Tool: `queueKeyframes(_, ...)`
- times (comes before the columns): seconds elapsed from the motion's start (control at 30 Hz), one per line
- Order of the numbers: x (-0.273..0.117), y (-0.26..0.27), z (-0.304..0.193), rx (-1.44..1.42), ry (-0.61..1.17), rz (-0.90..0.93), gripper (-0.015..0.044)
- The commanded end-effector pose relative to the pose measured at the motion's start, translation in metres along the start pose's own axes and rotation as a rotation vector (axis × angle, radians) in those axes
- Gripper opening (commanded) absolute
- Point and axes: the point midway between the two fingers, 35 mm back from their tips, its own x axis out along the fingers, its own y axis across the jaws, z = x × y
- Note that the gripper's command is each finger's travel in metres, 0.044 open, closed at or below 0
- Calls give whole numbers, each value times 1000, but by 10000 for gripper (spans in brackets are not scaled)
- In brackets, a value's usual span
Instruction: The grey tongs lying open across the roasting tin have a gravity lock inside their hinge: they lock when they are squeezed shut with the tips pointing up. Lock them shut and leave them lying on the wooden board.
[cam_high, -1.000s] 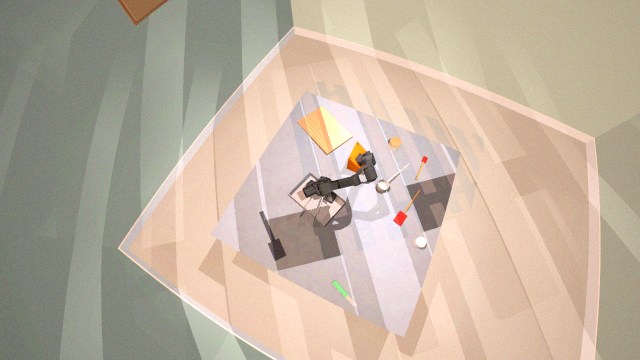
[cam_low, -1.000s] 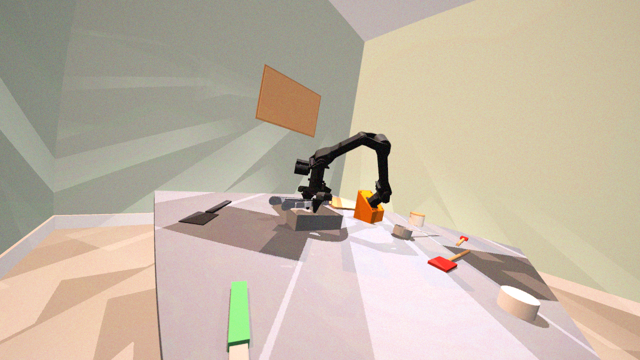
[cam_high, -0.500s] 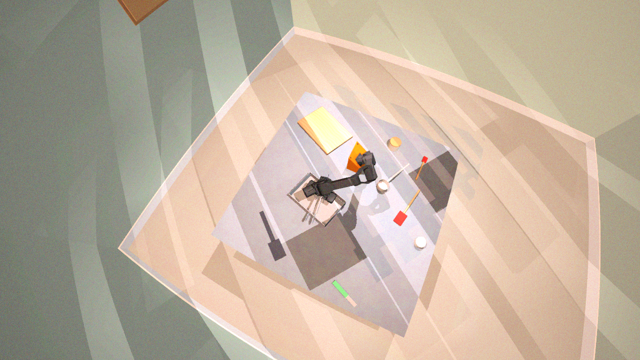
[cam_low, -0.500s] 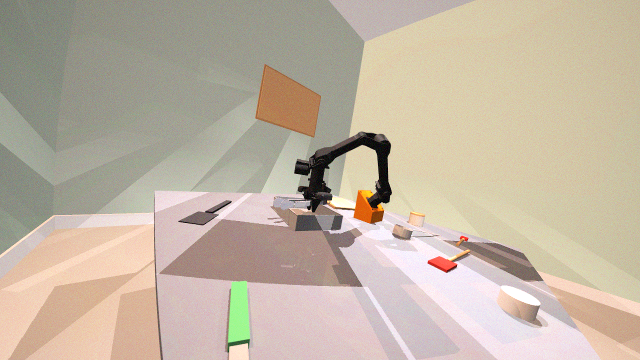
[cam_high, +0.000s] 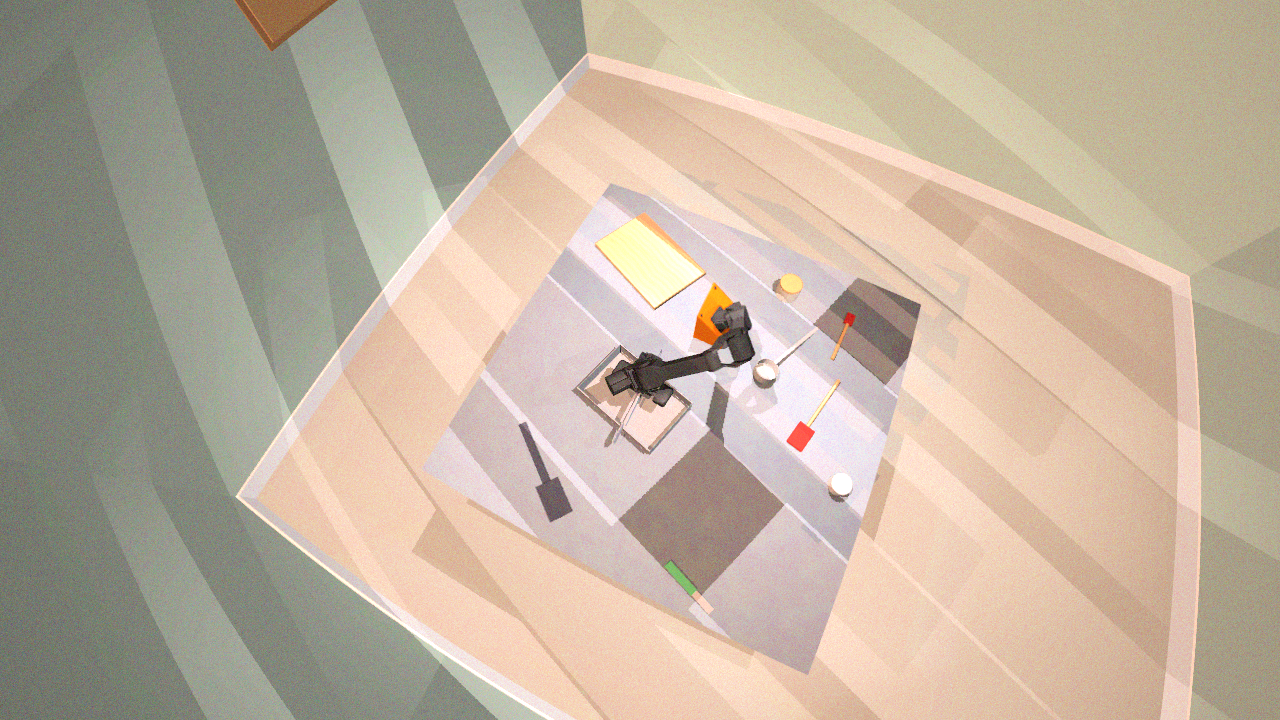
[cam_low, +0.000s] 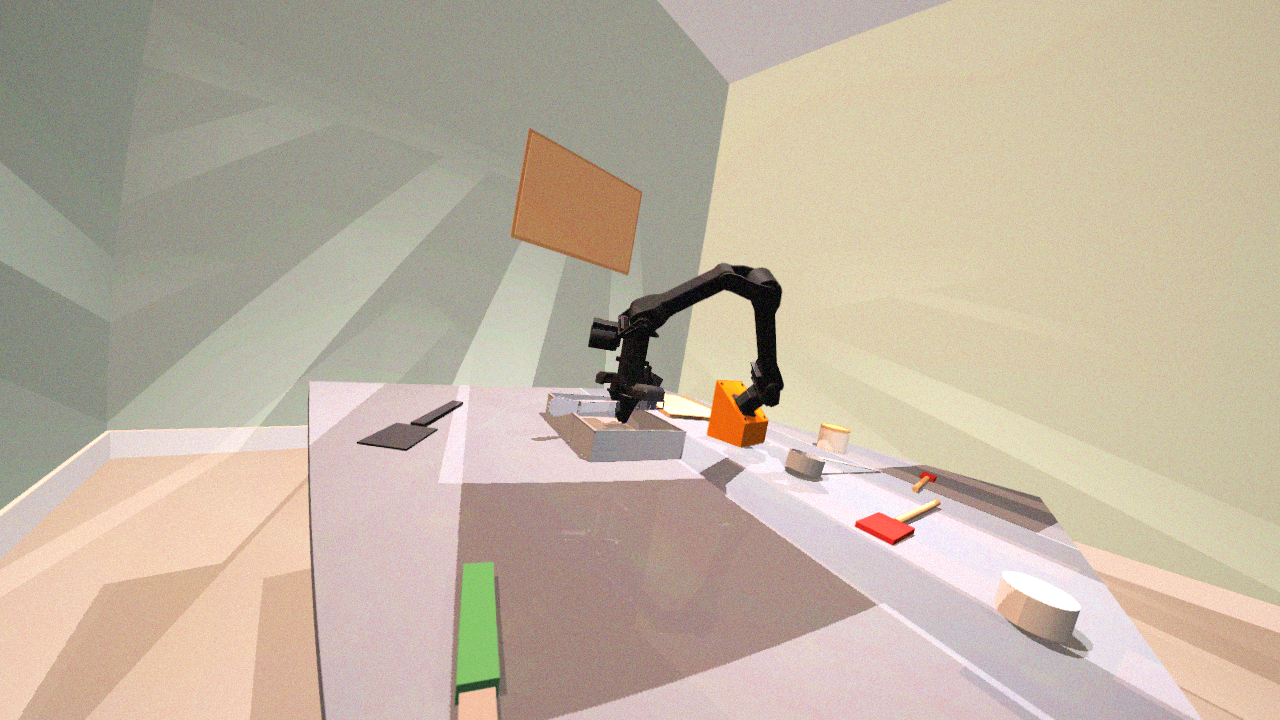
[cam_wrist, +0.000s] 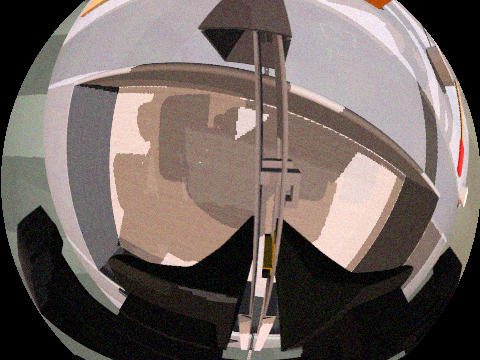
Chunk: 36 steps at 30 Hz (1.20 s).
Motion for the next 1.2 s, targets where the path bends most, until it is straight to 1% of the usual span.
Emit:
queueKeyframes(0.0, 0, 0, -1, -2, 2, 0, 15)
queueKeyframes(0.2, 0, 0, -1, -2, 2, 0, -143)
queueKeyframes(0.23, 0, 0, -1, -2, 2, 0, -150)
queueKeyframes(0.33, -16, 2, -3, -1, 1, 1, -150)
queueKeyframes(0.43, -52, 4, -7, 2, 0, 3, -150)
queueKeyframes(0.53, -101, 4, -4, 6, -2, 1, -150)
queueKeyframes(0.63, -125, 2, -1, 7, -4, -1, -150)
queueKeyframes(1.07, -127, 2, 0, 7, -4, -1, -150)
queueKeyframes(1.17, -124, 9, 3, 45, -7, -3, -150)
